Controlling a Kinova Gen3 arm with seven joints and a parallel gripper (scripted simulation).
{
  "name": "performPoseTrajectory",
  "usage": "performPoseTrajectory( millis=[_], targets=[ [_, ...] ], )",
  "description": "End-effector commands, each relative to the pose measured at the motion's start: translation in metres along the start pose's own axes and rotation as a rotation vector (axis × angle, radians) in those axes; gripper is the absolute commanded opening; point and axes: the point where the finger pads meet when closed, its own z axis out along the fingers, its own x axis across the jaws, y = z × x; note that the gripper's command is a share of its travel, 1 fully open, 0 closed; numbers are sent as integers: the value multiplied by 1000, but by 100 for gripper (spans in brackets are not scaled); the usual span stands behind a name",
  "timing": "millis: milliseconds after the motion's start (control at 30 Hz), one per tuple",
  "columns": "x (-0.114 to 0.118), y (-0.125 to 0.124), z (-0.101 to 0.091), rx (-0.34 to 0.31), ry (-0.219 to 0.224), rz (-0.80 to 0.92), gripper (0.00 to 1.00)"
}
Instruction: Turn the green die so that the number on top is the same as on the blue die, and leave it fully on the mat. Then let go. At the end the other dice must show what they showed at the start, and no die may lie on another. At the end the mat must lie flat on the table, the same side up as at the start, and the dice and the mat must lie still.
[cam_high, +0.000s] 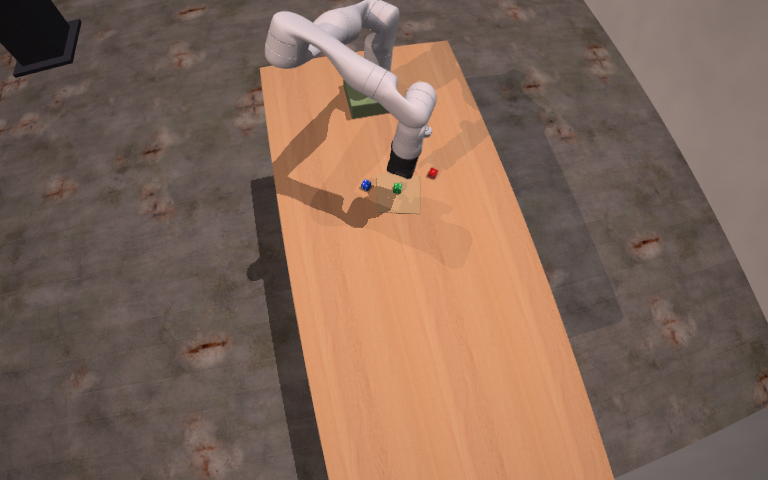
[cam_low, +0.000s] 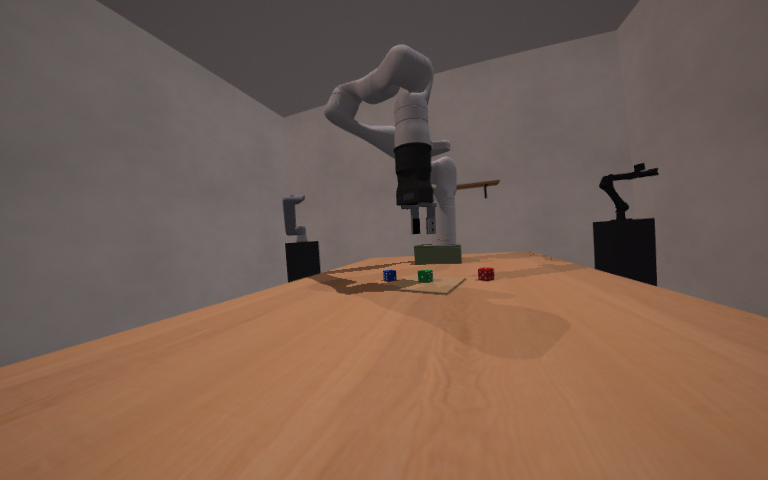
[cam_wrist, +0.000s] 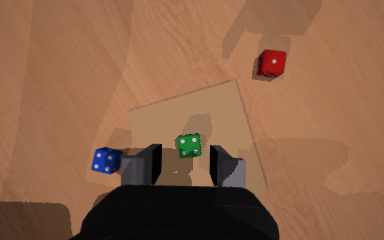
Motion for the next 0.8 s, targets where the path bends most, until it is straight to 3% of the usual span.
performPoseTrajectory(
  millis=[0, 633, 667, 767],
  targets=[
    [-2, 8, -5, -4, 19, 14, 79],
    [2, 14, -14, -9, 54, 4, 79],
    [2, 14, -14, -9, 54, 4, 100],
    [2, 14, -14, -9, 54, 4, 100]
  ],
)
